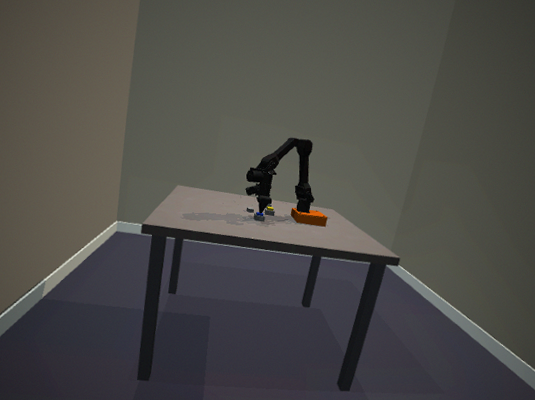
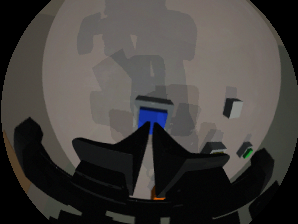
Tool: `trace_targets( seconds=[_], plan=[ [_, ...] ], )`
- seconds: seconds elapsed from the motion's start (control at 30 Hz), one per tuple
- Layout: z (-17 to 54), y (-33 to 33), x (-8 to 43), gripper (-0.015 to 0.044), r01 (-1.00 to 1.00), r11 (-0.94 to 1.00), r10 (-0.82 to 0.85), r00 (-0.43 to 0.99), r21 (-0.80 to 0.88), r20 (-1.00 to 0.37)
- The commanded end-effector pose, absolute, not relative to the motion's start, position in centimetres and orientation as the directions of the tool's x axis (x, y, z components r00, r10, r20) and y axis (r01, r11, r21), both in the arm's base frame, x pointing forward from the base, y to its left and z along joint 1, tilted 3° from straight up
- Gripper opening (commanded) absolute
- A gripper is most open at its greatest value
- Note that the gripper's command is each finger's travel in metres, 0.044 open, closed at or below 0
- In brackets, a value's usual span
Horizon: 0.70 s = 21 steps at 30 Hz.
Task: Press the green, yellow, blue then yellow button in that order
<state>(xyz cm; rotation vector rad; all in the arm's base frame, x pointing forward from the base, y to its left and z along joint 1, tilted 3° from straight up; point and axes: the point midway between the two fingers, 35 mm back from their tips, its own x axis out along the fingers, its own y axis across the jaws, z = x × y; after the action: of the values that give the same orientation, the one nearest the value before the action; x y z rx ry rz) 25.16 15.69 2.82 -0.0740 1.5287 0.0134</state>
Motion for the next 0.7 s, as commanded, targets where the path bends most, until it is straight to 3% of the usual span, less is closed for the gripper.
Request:
trace_targets(
  seconds=[0.0,0.2,0.37,0.67],
  plan=[
    [5.5,15.8,25.2,0.002,-0.058,0.998,-0.036,0.051,-0.039,-0.998],
    [6.0,15.8,25.2,0.002,-0.059,0.997,-0.036,0.051,-0.039,-0.998],
    [11.6,16.1,24.9,0.002,-0.059,0.998,-0.036,0.051,-0.039,-0.998],
    [12.0,14.4,24.5,0.002,-0.081,0.996,-0.027,0.04,-0.031,-0.999]
  ],
)
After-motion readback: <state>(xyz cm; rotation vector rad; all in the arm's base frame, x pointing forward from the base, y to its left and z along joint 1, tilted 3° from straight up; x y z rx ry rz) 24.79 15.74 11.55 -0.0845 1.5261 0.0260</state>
